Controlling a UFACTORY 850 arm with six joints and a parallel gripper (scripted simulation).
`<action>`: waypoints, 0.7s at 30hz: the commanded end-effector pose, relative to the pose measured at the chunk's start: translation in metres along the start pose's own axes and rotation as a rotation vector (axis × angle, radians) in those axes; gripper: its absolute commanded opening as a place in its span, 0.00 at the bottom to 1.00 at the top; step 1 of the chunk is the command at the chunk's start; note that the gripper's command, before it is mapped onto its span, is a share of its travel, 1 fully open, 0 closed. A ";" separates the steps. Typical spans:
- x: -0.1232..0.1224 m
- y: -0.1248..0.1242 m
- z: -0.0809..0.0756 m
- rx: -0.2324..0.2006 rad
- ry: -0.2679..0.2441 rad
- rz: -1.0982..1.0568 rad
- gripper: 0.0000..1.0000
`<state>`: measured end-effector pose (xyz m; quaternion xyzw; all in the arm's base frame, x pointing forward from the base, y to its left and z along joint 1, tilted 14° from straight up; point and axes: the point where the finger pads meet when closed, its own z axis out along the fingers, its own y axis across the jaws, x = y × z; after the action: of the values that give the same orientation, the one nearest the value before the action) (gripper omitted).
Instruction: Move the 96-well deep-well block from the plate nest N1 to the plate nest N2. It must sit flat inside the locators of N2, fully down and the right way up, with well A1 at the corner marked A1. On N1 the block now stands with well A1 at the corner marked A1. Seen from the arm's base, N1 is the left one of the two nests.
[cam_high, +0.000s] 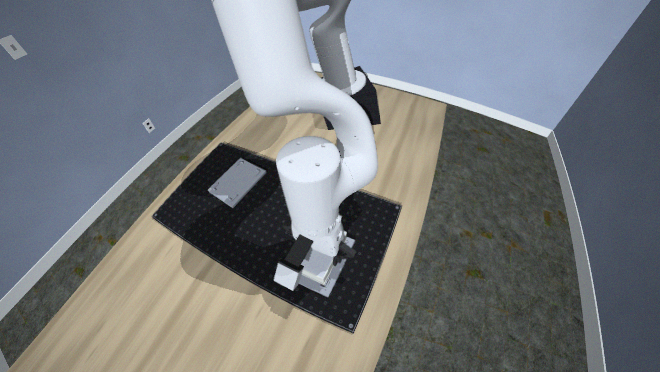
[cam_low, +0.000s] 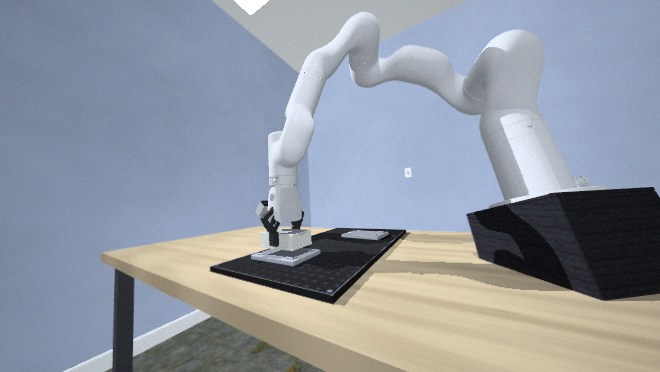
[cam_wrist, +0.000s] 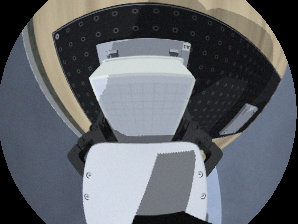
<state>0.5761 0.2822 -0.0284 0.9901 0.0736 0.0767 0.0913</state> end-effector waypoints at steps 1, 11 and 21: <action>0.001 0.000 -0.002 0.001 0.002 0.000 0.00; 0.001 0.000 -0.010 0.001 0.002 0.000 0.00; 0.001 0.000 -0.027 0.001 0.002 0.000 0.00</action>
<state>0.5731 0.2854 -0.0104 0.9901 0.0736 0.0768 0.0913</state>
